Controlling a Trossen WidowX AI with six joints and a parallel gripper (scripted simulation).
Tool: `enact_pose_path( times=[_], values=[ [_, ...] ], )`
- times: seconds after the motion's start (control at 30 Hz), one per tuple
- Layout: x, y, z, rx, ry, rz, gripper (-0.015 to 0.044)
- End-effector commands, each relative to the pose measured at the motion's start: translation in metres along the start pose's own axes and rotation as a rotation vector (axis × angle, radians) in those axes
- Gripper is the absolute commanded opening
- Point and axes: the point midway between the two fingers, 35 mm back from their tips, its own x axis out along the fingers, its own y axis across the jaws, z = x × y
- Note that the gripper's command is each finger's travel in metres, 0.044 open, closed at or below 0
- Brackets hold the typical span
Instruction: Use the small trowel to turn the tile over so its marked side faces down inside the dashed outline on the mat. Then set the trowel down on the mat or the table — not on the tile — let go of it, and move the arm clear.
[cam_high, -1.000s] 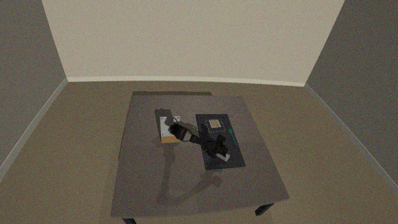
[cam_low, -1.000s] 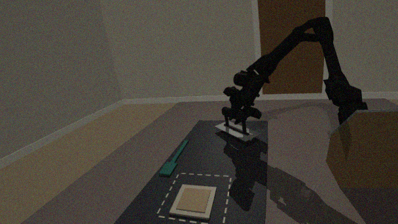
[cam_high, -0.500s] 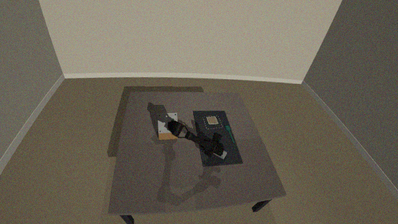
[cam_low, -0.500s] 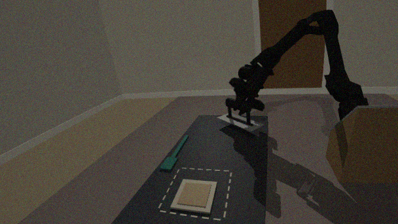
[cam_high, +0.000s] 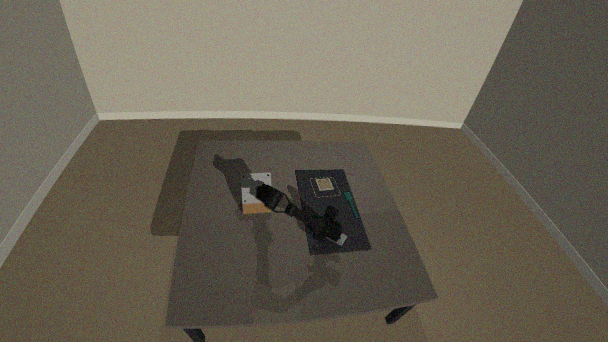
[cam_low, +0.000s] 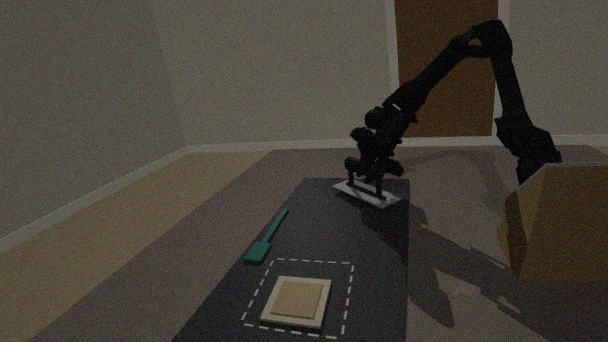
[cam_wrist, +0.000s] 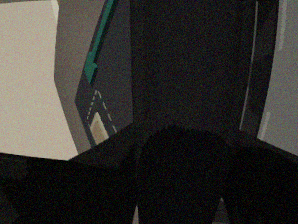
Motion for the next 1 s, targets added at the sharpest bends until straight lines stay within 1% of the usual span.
enact_pose_path(
  times=[0.0,0.3,0.67,0.7,0.97],
  values=[
    [0.0044,-0.0002,0.0004,-0.011,0.001,0.013,0.0000],
    [0.0123,-0.0094,0.0006,-0.014,0.002,0.008,0.0000],
    [0.0123,-0.0094,0.0006,-0.014,0.002,0.008,0.0289],
    [0.0123,-0.0094,0.0006,-0.014,0.002,0.008,0.0300],
    [0.0123,-0.0094,0.0006,-0.014,0.002,0.008,0.0300]
  ],
)
